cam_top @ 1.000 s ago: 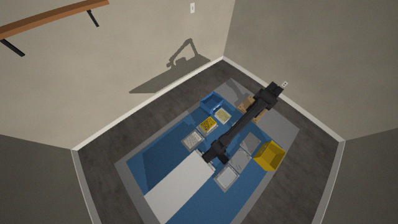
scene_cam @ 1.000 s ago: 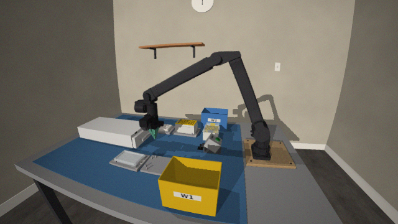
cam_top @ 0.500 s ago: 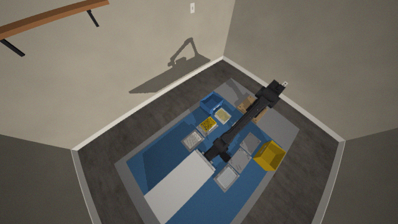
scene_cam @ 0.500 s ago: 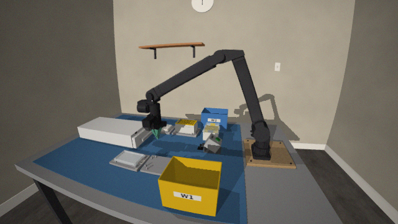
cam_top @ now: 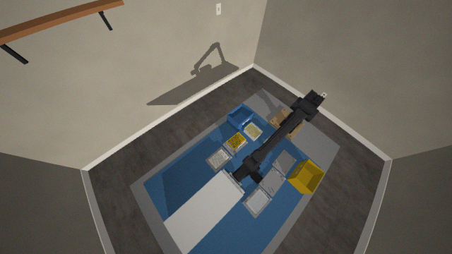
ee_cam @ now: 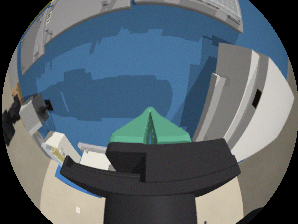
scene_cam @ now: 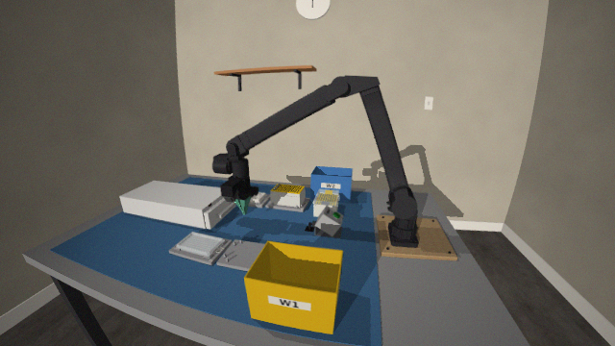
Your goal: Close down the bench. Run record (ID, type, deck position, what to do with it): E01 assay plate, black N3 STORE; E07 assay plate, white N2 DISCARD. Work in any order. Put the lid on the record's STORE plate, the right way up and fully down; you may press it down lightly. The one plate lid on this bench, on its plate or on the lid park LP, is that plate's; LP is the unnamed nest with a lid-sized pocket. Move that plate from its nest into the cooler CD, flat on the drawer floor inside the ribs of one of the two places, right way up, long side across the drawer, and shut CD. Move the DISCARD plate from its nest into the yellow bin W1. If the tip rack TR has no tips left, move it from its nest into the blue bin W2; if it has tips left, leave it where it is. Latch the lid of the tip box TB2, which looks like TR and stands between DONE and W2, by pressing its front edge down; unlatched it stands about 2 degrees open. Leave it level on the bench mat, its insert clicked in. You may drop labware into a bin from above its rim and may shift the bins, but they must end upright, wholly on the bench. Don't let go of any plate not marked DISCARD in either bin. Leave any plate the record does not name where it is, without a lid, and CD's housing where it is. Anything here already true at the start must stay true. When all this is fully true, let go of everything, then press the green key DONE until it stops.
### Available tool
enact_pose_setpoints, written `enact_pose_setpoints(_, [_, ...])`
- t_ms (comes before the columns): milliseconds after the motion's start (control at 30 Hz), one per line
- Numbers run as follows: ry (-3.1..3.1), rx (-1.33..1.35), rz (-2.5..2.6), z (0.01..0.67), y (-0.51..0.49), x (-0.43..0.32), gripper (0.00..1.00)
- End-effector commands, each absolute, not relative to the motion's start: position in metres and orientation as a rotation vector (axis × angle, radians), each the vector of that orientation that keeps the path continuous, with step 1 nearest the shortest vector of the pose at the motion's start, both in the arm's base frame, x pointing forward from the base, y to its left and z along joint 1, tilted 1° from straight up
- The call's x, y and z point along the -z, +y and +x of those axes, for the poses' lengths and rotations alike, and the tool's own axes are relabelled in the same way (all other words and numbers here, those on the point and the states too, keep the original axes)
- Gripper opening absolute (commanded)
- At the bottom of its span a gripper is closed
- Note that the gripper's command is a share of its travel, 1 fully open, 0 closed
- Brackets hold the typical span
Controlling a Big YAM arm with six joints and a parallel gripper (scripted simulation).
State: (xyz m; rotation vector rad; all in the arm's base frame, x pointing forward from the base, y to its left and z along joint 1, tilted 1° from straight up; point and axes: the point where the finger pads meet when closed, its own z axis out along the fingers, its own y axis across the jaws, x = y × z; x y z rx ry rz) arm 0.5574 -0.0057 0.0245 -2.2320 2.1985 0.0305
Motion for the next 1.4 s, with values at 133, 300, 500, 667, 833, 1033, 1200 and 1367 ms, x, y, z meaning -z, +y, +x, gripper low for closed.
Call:
enact_pose_setpoints(133, [2.172, 0.054, -2.186, 0.578, -0.012, -0.069, 0.0])
enact_pose_setpoints(300, [2.174, 0.047, -2.19, 0.578, -0.012, -0.071, 0.0])
enact_pose_setpoints(500, [2.169, 0.058, -2.186, 0.581, -0.012, -0.082, 0.0])
enact_pose_setpoints(667, [2.165, 0.063, -2.184, 0.581, -0.012, -0.09, 0.0])
enact_pose_setpoints(833, [2.169, 0.053, -2.19, 0.58, -0.012, -0.092, 0.0])
enact_pose_setpoints(1033, [2.165, 0.061, -2.187, 0.58, -0.012, -0.104, 0.0])
enact_pose_setpoints(1200, [2.166, 0.057, -2.189, 0.58, -0.012, -0.106, 0.0])
enact_pose_setpoints(1367, [2.168, 0.05, -2.194, 0.579, -0.012, -0.109, 0.0])
